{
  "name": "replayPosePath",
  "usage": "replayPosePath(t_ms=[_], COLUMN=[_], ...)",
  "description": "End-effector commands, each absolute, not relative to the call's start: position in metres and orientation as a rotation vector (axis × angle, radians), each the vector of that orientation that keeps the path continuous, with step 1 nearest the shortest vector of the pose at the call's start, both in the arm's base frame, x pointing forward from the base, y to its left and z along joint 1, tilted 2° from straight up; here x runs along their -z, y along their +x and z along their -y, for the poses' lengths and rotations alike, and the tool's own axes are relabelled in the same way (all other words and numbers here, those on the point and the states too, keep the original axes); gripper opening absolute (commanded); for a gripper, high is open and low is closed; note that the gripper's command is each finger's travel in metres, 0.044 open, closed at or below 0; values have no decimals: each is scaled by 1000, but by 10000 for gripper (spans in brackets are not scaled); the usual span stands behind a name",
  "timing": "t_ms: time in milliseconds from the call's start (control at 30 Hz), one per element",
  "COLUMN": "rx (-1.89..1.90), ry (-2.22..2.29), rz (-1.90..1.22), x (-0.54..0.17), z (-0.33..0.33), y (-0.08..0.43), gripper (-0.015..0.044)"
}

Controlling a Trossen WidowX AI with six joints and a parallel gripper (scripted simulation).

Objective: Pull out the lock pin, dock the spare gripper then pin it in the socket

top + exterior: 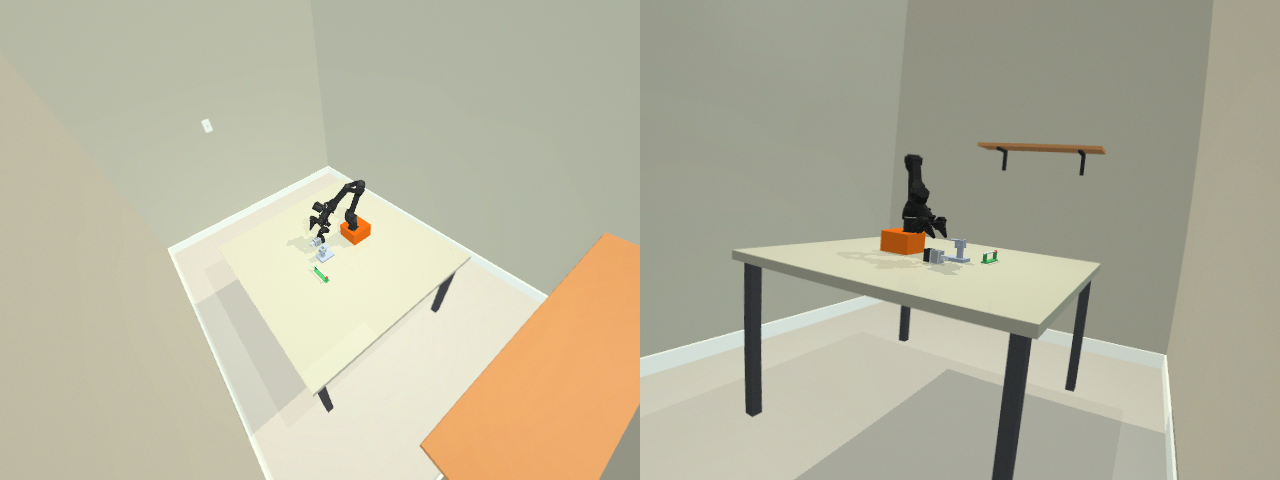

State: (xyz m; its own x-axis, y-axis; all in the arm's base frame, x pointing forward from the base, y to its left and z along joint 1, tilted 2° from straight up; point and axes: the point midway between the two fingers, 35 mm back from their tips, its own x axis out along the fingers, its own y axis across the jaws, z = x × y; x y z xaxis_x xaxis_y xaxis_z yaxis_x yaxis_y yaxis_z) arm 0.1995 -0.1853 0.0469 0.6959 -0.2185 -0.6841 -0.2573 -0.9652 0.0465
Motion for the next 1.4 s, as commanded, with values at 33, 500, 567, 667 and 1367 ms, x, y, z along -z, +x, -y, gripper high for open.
replayPosePath(t_ms=[33, 500, 567, 667, 1367], rx=[-1143, -1143, -1143, -1143, -1144], ry=[-2841, -2840, -2840, -2840, -2839], rz=[-386, -386, -386, -386, -385], x=[-20, 0, 3, 8, 43], z=[181, 183, 184, 184, 182], y=[197, 198, 198, 198, 196], gripper=[440, 440, 440, 440, 440])
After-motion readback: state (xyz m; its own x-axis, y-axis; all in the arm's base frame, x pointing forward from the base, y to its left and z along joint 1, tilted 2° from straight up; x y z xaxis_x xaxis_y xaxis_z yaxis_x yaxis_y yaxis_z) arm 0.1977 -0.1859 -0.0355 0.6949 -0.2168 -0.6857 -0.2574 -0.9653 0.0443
